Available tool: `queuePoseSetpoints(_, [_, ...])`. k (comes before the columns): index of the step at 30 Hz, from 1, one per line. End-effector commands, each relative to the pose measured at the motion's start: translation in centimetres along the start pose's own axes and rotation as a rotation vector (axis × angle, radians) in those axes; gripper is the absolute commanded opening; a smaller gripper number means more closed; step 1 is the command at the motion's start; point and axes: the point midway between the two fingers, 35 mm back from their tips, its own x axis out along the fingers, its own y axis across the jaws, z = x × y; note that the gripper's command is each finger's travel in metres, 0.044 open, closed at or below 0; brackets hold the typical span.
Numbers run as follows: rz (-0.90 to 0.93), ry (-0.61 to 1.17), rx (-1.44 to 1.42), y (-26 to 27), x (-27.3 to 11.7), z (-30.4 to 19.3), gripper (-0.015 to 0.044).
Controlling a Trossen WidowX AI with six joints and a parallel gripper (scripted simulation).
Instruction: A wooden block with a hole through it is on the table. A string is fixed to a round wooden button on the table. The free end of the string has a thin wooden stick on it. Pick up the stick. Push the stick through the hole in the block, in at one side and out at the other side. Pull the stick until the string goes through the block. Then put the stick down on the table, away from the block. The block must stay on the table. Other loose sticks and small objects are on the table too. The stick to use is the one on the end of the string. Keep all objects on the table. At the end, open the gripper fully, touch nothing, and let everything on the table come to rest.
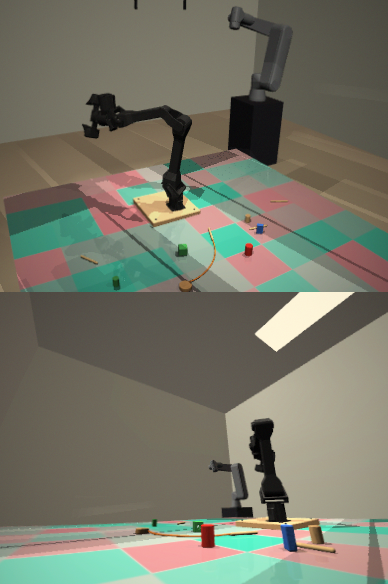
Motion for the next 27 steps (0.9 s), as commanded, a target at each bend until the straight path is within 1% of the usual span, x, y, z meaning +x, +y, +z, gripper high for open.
queuePoseSetpoints(1, [-0.121, 0.143, -0.318, -4.6, -1.8, -4.8, 0.0440])
queuePoseSetpoints(5, [-0.209, 0.314, -0.631, -9.1, -4.7, -9.3, 0.0440])
queuePoseSetpoints(9, [-0.259, 0.490, -0.915, -13.3, -8.7, -12.8, 0.0440])
queuePoseSetpoints(16, [-0.249, 0.834, -1.399, -19.6, -16.7, -16.9, 0.0440])
queuePoseSetpoints(21, [-0.125, 1.178, -1.802, -24.0, -24.3, -18.7, 0.0440])
queuePoseSetpoints(24, [0.007, 1.395, -2.025, -26.3, -29.1, -18.9, 0.0440])
queuePoseSetpoints(27, [0.176, 1.600, -2.220, -28.0, -33.5, -18.2, 0.0440])
